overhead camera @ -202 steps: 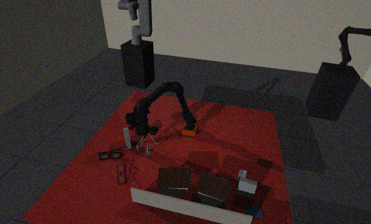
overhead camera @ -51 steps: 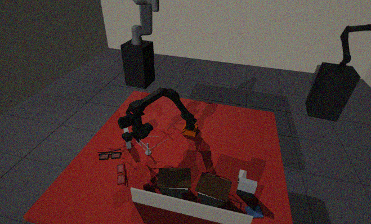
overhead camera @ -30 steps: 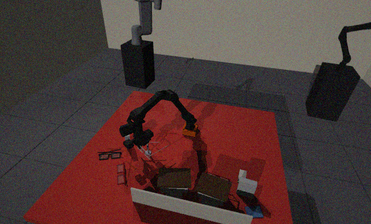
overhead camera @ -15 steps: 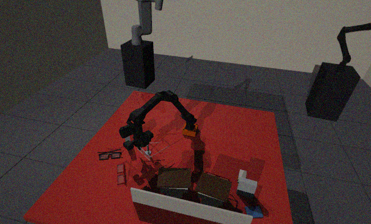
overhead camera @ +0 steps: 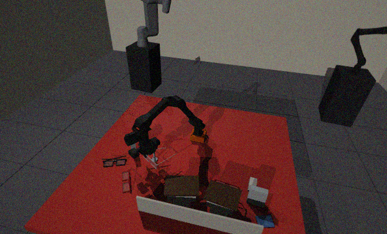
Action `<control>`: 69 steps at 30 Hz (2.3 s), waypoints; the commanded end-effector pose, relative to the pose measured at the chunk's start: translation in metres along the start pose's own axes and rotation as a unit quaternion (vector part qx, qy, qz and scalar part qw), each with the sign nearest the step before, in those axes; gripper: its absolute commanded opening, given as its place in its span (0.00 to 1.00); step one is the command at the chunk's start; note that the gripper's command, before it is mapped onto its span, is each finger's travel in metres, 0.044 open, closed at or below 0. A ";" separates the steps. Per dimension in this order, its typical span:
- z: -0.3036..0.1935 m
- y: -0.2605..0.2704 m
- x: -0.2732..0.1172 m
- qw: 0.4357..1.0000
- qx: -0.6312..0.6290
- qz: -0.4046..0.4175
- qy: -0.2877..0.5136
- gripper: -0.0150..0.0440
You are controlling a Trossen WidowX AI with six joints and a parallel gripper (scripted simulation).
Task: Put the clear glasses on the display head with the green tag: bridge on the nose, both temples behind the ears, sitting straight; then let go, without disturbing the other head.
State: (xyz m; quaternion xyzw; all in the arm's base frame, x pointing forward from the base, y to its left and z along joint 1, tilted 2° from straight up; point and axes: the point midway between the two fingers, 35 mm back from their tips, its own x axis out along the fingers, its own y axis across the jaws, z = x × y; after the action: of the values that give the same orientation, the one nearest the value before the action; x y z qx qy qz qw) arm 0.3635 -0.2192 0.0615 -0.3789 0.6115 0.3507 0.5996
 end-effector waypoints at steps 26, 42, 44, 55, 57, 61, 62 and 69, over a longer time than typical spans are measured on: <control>0.025 -0.012 -0.001 1.000 0.002 -0.003 -0.002 0.25; 0.029 -0.012 -0.001 1.000 0.002 -0.003 -0.002 0.25; 0.029 -0.012 -0.001 1.000 0.002 -0.003 -0.002 0.25; 0.026 -0.012 -0.001 1.000 0.002 -0.003 -0.002 0.25; 0.023 -0.012 -0.001 1.000 0.002 -0.003 -0.001 0.25; 0.021 -0.013 -0.003 1.000 0.002 -0.003 -0.001 0.25; 0.021 -0.013 -0.006 1.000 0.002 -0.003 -0.001 0.25; 0.019 -0.014 -0.035 1.000 0.002 -0.003 -0.001 0.25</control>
State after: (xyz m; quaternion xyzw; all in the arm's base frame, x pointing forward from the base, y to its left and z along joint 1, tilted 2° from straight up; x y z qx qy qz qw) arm 0.3832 -0.2067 0.0794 -0.3743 0.6138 0.3495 0.6007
